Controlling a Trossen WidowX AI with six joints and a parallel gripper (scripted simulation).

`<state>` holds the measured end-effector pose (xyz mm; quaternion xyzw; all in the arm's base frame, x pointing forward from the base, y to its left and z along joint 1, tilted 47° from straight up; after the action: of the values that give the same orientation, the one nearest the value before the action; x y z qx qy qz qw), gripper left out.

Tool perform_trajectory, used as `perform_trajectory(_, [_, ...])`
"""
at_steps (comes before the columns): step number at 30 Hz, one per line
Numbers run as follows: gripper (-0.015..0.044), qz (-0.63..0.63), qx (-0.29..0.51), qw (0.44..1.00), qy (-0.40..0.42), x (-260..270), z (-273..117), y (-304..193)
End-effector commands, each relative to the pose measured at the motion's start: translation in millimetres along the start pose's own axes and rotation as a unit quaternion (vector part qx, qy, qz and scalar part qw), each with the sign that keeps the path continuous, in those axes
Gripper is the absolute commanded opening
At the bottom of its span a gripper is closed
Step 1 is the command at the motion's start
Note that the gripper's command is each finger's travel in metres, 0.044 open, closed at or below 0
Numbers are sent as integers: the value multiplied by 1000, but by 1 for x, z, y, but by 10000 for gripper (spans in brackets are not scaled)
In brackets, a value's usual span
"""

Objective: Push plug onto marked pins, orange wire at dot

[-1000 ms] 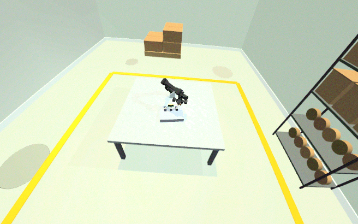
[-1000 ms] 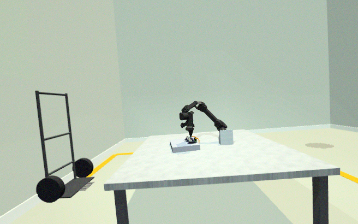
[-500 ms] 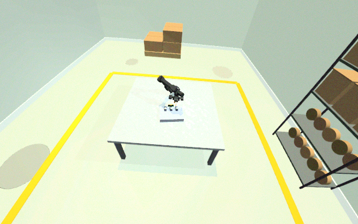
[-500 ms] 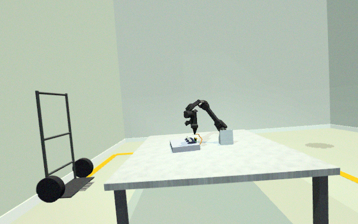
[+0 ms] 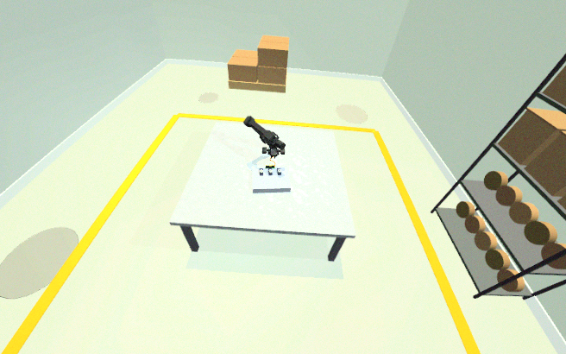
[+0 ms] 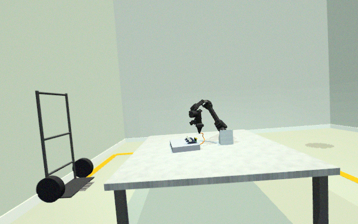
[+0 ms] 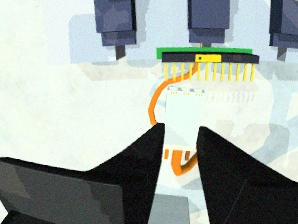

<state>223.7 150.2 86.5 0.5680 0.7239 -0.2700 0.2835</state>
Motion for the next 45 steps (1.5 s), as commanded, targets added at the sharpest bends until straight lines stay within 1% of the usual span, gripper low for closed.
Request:
perform_trajectory(1, [0, -17, 4, 1000, 1, -8, 4, -15])
perform_trajectory(10, [0, -46, 5, 999, 0, -25, 13, -47])
perform_trajectory(14, [0, -47, 4, 999, 0, -25, 19, -47])
perform_trajectory(21, [0, -47, 4, 999, 0, -25, 50, -48])
perform_trajectory(25, [0, -47, 4, 999, -1, -25, 53, -48])
perform_trajectory(29, [0, -47, 4, 999, 0, -25, 53, -41])
perform_trajectory(37, [0, -46, 4, 999, 0, -22, 50, -13])
perform_trajectory(45, [0, -46, 4, 999, -1, -24, 50, -12])
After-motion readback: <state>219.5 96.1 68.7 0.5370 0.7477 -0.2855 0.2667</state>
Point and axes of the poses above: the point midway between the two fingers, 35 mm back from their tips, its own z axis out along the fingers, its own x axis across the jaws, y = z × x, the point moved 8 cm from there along -z, back along the fingers, and after that the axes turned 4 degrees about -z, right-handed, at the moved point
